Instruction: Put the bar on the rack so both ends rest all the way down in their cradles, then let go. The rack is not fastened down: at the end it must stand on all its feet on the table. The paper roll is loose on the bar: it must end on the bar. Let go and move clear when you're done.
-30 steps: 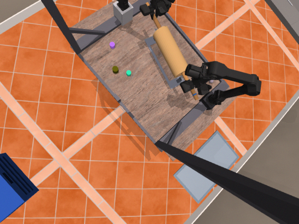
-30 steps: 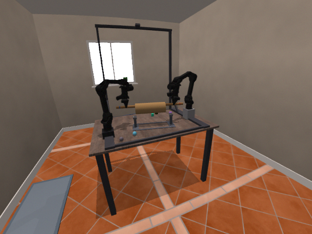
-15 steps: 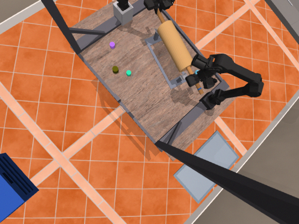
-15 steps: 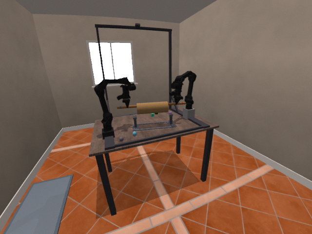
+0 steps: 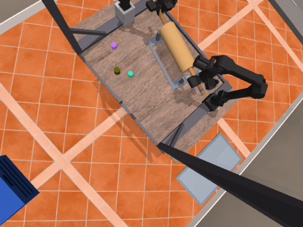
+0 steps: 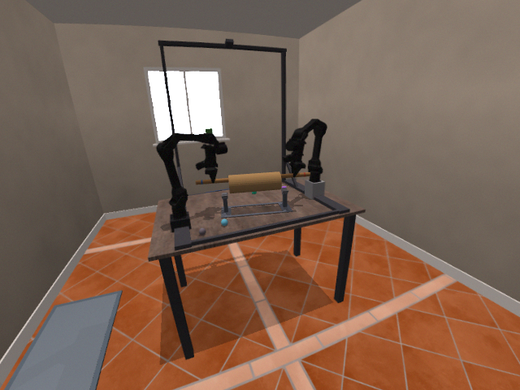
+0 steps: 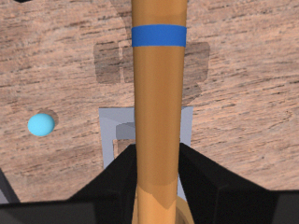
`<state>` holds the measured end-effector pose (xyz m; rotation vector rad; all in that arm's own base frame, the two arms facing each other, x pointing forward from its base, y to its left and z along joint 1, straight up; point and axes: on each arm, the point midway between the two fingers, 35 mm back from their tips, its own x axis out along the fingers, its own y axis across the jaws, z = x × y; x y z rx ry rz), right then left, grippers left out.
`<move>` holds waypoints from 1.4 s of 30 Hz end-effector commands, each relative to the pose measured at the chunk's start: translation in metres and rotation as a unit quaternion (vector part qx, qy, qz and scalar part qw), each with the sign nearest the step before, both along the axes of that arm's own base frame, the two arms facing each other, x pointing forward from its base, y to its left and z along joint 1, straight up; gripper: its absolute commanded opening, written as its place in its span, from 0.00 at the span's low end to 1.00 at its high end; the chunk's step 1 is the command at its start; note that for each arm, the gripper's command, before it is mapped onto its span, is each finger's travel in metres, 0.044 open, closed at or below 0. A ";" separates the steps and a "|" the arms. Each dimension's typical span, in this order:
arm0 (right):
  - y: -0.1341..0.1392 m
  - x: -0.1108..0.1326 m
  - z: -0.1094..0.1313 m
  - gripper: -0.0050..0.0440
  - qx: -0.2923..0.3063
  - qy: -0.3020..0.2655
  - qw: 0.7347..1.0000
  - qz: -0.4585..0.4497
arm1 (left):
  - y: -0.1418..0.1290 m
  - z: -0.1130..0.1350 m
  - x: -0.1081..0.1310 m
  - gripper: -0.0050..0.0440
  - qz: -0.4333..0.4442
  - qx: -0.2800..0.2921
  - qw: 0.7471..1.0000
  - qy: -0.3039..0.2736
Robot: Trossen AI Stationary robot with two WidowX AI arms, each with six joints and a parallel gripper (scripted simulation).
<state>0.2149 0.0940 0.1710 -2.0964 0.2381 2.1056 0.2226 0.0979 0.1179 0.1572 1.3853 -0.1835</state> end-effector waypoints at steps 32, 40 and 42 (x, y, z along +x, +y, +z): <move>0.001 -0.001 -0.014 0.20 0.010 -0.017 1.000 0.003 | 0.003 -0.012 0.003 0.20 0.000 0.010 1.000 -0.020; 0.000 -0.001 -0.020 0.20 0.008 -0.016 1.000 0.002 | 0.002 -0.023 0.002 0.20 -0.001 0.005 1.000 -0.009; 0.000 -0.001 -0.021 0.20 0.008 -0.016 1.000 0.002 | 0.003 -0.021 0.004 0.20 -0.001 0.008 1.000 -0.016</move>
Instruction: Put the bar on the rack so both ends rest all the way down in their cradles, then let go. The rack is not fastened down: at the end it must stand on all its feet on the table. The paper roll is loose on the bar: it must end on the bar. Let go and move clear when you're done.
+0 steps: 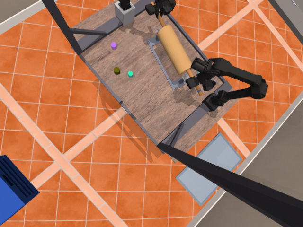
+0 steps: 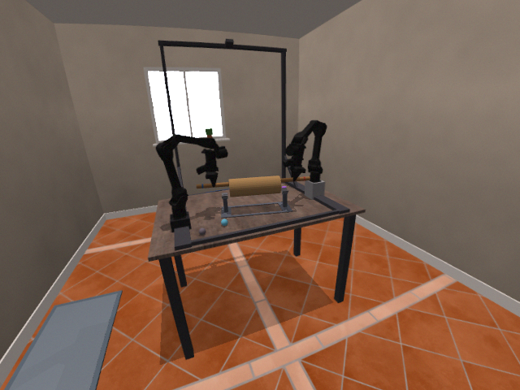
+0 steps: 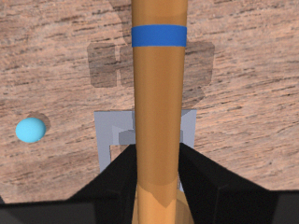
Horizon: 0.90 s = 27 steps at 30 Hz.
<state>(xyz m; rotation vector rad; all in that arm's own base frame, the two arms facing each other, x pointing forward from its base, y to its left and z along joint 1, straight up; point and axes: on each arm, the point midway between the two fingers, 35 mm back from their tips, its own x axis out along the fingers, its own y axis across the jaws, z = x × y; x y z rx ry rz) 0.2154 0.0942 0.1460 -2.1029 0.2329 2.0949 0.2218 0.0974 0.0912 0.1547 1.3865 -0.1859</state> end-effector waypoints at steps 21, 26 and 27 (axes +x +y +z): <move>0.001 0.000 -0.024 0.20 0.002 0.002 1.000 0.000 | 0.003 -0.020 0.003 0.20 0.000 0.007 1.000 -0.010; 0.001 0.000 -0.029 0.20 0.004 -0.001 1.000 -0.001 | 0.004 -0.024 0.003 0.20 -0.001 0.010 1.000 -0.014; 0.002 0.002 -0.022 0.20 0.007 -0.010 1.000 -0.001 | 0.005 -0.016 0.006 0.20 0.000 0.014 1.000 -0.023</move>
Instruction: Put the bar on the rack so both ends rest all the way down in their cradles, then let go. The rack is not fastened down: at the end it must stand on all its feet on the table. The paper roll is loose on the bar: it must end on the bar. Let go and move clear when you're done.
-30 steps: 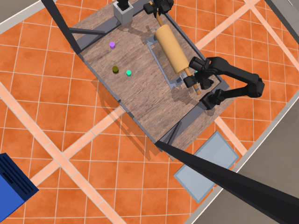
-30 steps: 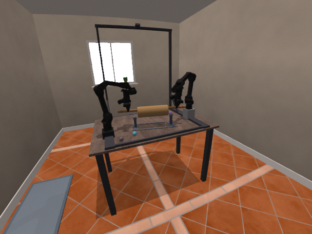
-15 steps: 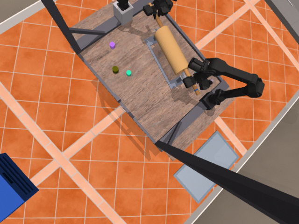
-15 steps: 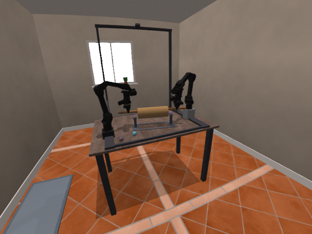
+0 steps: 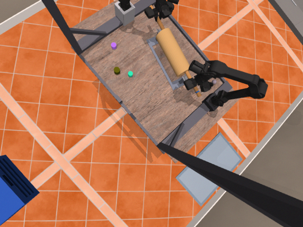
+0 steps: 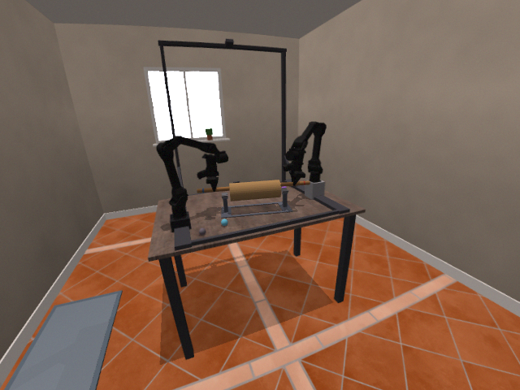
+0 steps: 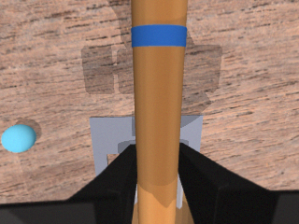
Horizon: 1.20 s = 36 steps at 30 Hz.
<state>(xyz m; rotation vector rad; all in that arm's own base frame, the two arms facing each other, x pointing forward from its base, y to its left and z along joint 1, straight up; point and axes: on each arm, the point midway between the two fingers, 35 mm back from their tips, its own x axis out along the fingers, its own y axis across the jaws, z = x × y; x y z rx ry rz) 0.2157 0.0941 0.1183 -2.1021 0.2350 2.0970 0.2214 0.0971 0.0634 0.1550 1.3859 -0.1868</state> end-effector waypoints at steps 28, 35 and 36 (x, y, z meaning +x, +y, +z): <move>0.001 0.000 -0.033 0.20 0.004 -0.001 1.000 -0.002 | 0.004 -0.030 0.003 0.20 0.000 0.007 1.000 -0.010; 0.002 0.005 -0.025 0.20 0.006 -0.015 1.000 -0.001 | 0.007 -0.022 0.009 1.00 0.000 0.014 1.000 -0.022; 0.002 0.005 -0.025 0.20 0.006 -0.015 1.000 -0.001 | 0.007 -0.022 0.009 1.00 0.000 0.014 1.000 -0.022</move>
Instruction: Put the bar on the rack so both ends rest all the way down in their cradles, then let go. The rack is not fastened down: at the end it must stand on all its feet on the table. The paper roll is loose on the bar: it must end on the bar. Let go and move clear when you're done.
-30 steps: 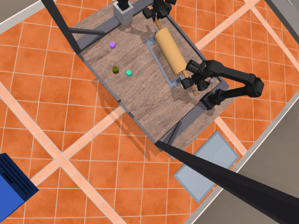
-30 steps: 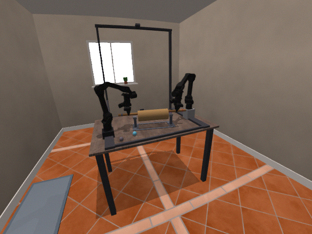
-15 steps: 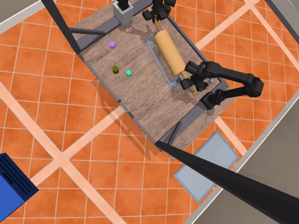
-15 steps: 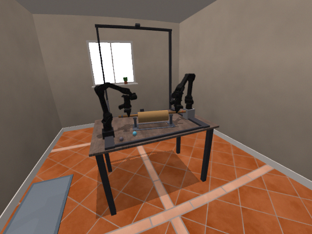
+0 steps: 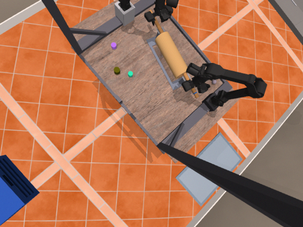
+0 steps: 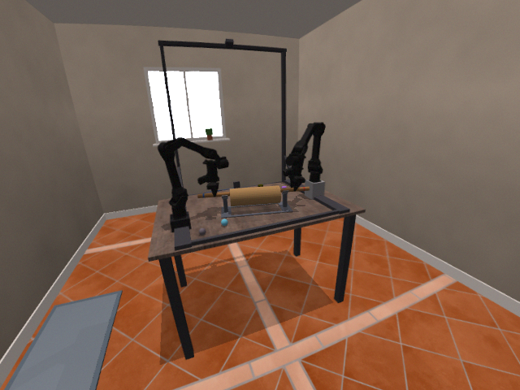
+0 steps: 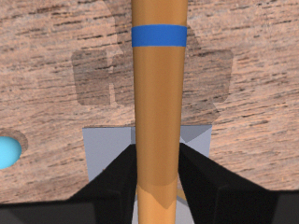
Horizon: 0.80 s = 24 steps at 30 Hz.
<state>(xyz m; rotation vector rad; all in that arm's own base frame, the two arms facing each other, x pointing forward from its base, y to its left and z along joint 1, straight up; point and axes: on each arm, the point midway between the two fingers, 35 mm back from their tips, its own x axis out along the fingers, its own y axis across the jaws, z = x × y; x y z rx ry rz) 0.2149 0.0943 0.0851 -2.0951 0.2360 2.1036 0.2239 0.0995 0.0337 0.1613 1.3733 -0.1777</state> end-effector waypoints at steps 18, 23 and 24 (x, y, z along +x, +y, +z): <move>0.001 0.003 0.005 1.00 0.003 -0.011 1.000 -0.001 | 0.004 0.008 0.007 1.00 -0.001 0.010 1.000 -0.015; 0.000 0.001 0.004 1.00 0.002 -0.008 1.000 -0.001 | 0.004 0.008 0.007 1.00 -0.001 0.010 1.000 -0.015; 0.000 0.001 0.004 1.00 0.002 -0.008 1.000 -0.001 | 0.004 0.008 0.007 1.00 -0.001 0.010 1.000 -0.015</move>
